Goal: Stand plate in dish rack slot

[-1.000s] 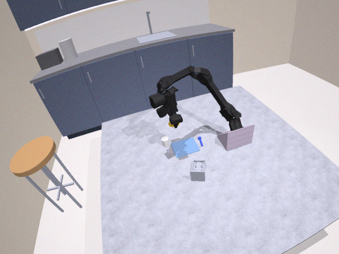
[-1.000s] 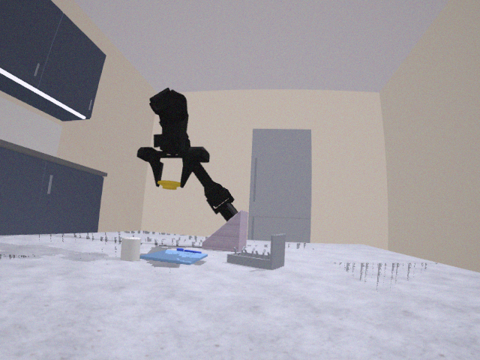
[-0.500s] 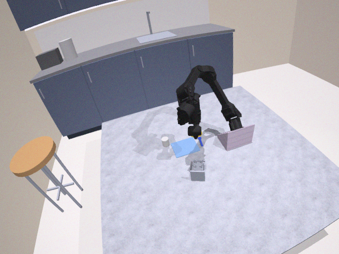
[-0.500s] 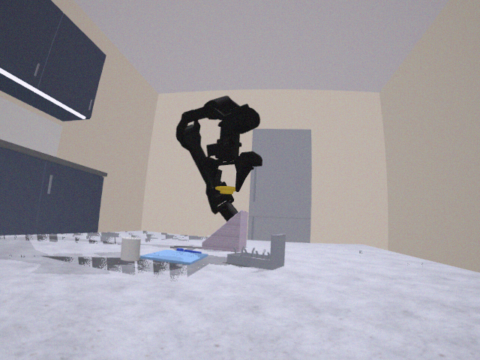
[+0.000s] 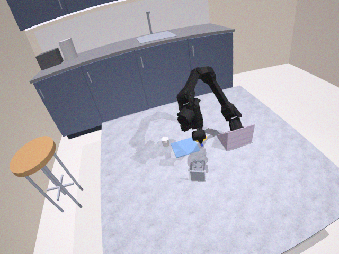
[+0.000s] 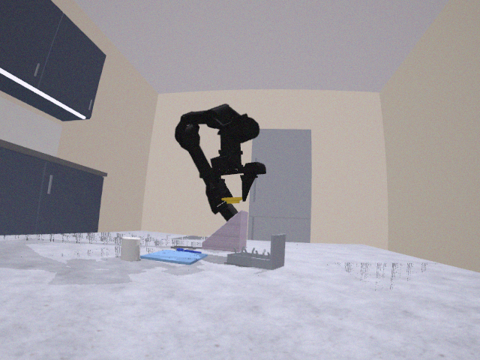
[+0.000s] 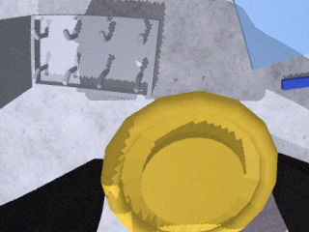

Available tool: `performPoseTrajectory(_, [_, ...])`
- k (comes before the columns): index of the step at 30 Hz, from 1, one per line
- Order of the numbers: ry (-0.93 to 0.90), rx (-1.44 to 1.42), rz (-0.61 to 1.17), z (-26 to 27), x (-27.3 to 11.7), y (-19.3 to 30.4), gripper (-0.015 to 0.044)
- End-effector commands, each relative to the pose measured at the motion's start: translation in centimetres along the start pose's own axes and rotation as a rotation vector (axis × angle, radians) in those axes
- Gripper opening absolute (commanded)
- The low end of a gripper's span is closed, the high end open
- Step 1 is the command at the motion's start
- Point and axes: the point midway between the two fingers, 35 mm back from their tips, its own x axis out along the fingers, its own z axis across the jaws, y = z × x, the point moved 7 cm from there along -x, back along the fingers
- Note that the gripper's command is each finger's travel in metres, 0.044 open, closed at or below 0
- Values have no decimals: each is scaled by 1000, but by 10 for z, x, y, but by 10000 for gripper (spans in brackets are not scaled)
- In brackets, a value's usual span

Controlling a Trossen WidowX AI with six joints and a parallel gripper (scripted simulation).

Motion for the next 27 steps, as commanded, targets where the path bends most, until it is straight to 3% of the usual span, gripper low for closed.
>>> performPoseTrajectory(1, [-39,-61,56,-4,11,-3,0])
performPoseTrajectory(27, [-472,-502,237,-25,77,-17,0])
